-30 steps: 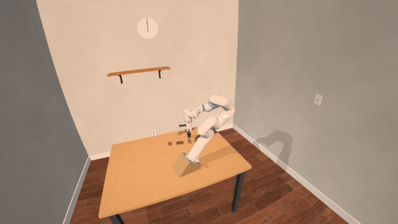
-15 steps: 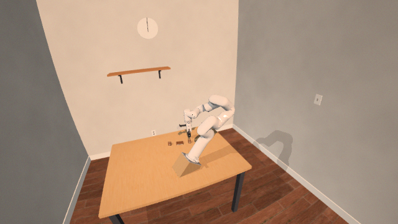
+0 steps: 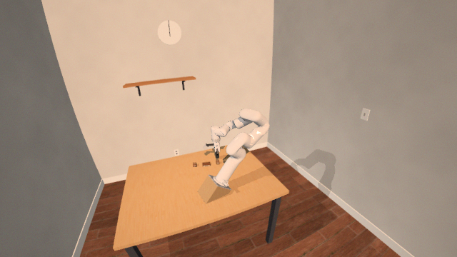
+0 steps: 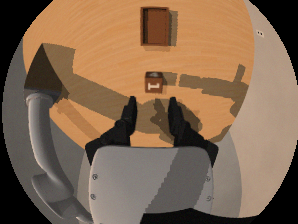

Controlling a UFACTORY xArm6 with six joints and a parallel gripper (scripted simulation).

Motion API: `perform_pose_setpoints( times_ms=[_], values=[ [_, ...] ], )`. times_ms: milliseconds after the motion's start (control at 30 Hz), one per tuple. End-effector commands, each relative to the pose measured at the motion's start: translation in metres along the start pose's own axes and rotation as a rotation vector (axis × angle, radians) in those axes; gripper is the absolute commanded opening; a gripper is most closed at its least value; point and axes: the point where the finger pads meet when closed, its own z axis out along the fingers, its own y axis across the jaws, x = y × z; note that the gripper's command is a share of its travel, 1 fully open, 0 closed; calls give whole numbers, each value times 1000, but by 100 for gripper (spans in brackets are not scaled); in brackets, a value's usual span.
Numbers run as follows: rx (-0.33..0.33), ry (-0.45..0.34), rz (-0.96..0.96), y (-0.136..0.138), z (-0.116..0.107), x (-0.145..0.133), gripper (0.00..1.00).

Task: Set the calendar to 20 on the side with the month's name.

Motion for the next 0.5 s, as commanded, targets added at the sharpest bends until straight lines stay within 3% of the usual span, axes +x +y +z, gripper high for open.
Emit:
perform_pose_setpoints(
  times_ms=[0, 467],
  values=[
    [-2, 2, 1, 1, 4, 0, 49],
    [-2, 2, 1, 1, 24, 0, 49]
  ],
)
